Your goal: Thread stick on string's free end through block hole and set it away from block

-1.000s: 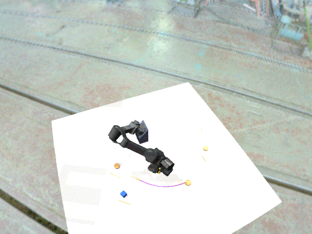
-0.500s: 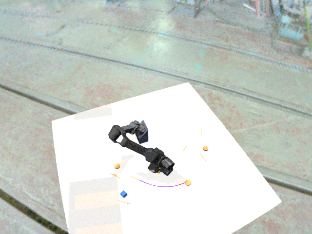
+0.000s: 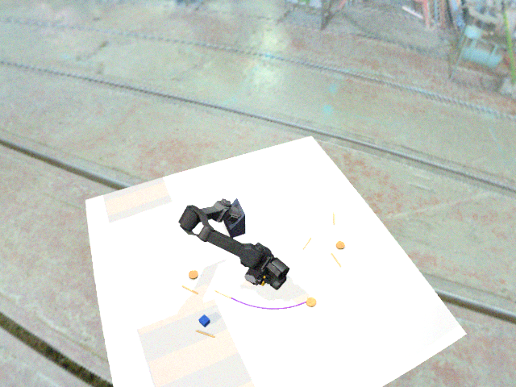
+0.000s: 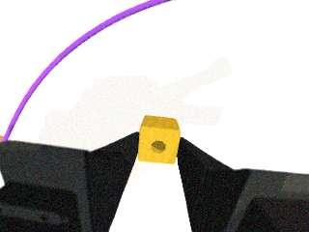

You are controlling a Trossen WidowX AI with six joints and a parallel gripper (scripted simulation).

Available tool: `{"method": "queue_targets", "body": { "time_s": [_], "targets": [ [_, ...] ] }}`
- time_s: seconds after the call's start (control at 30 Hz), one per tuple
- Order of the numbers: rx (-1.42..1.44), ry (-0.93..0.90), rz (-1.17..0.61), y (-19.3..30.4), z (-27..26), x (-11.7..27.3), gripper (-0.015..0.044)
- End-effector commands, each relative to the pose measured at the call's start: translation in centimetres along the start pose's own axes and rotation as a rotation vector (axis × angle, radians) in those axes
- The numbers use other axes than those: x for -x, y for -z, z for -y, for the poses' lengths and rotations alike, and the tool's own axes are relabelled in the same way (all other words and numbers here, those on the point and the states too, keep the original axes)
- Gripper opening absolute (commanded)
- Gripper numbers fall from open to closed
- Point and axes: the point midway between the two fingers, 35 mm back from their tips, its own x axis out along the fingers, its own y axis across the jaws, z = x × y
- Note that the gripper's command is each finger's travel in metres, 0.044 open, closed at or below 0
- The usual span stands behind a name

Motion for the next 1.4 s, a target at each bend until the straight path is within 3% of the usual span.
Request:
{"method": "queue_targets", "body": {
  "time_s": [0.0,1.37],
  "targets": [
    [-0.006,0.002,-0.020,0.0,0.0,0.1,0.0000],
    [-0.005,0.008,-0.704,-3.8,0.1,-1.7,0.0000]
  ]
}}
